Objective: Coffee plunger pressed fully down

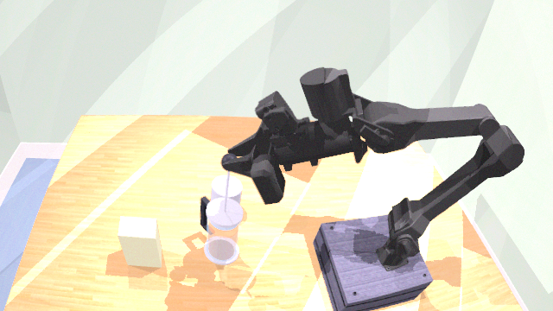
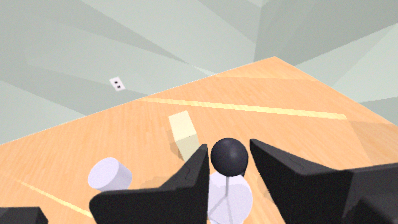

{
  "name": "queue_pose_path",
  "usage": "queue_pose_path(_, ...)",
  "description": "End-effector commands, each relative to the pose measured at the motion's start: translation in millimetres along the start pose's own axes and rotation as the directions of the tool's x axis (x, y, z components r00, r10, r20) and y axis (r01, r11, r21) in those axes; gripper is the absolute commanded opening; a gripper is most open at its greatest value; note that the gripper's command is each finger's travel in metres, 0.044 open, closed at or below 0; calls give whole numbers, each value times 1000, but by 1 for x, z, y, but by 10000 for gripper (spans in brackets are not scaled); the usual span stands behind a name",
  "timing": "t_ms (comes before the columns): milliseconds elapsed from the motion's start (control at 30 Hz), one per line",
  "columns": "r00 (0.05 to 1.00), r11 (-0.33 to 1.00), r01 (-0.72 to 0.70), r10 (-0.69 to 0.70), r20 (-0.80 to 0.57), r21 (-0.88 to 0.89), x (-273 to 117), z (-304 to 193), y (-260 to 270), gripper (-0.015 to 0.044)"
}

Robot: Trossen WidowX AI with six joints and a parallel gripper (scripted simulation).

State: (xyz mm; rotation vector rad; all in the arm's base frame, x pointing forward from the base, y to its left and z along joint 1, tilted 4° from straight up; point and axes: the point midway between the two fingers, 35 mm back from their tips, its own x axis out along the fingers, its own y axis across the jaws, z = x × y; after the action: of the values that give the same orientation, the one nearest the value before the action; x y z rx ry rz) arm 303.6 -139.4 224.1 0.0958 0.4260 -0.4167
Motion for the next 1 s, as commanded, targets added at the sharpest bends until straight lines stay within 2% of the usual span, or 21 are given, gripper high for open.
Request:
queue_pose_path(0, 1000, 1000, -3, 3, -4, 4, 1, -2, 1, 119)
queue_pose_path(967, 1000, 1000, -3, 3, -3, 4, 22, -26, 1, 119)
